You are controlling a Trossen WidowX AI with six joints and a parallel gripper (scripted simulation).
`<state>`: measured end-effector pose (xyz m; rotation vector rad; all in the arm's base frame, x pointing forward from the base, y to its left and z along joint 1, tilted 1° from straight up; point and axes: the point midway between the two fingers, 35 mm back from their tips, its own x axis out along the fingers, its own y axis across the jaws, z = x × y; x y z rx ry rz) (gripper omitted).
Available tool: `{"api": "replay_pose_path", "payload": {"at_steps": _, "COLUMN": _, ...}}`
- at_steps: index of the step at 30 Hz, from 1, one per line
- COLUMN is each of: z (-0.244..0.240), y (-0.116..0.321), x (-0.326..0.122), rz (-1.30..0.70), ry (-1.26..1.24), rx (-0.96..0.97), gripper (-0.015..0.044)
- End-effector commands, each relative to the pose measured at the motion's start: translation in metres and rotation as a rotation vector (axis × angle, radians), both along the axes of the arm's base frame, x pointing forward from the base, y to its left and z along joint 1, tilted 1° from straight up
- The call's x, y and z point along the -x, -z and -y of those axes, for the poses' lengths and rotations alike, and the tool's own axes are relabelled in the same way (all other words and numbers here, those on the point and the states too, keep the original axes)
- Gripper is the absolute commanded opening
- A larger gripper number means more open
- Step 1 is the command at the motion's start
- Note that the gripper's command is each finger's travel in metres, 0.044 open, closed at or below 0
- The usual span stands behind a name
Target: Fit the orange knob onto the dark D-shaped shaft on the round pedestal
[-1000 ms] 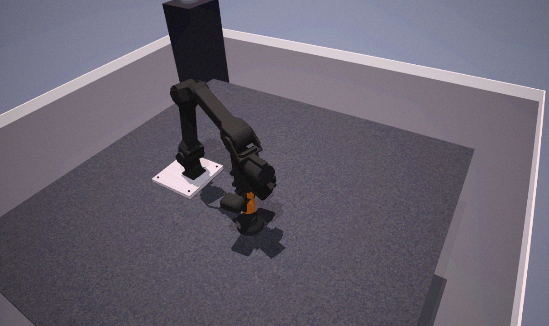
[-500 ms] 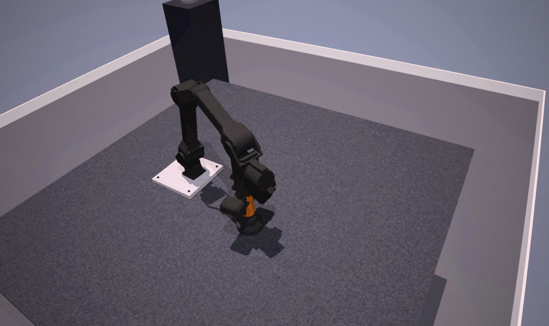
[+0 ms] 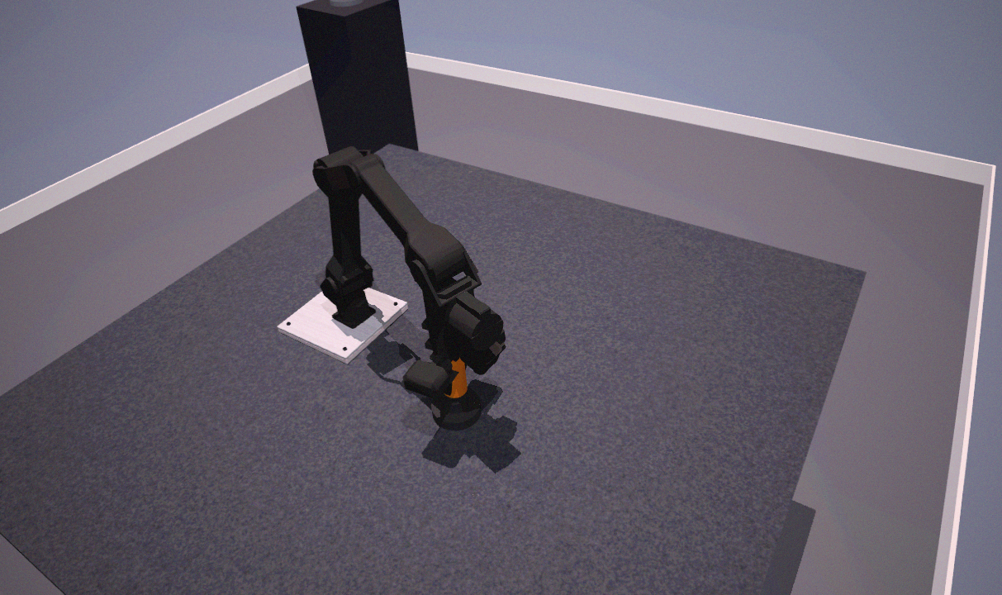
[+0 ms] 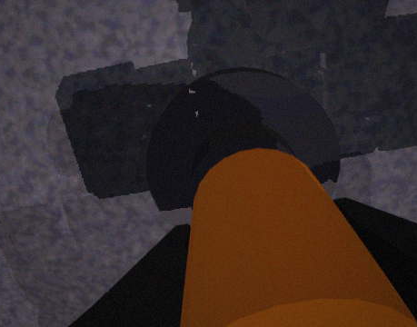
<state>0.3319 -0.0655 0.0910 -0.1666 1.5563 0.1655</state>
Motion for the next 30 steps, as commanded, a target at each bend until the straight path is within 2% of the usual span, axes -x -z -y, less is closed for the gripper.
{"api": "replay_pose_path", "payload": {"at_steps": 1, "z": 0.0007, "y": 0.0003, "x": -0.0018, "rz": 0.003, "ry": -0.003, "rx": 0.005, "gripper": 0.0000}}
{"api": "replay_pose_path", "payload": {"at_steps": 12, "z": 0.0003, "y": -0.0042, "x": 0.0001, "rz": 0.003, "ry": -0.003, "rx": 0.005, "gripper": 0.0000}}
{"api": "replay_pose_path", "payload": {"at_steps": 19, "z": -0.0004, "y": -0.0057, "x": 0.0037, "rz": 0.002, "ry": -0.202, "rx": 0.006, "gripper": 0.0000}}
{"api": "replay_pose_path", "payload": {"at_steps": 30, "z": -0.0002, "y": 0.0004, "x": 0.0050, "rz": 0.002, "ry": -0.212, "rx": 0.006, "gripper": 0.0000}}
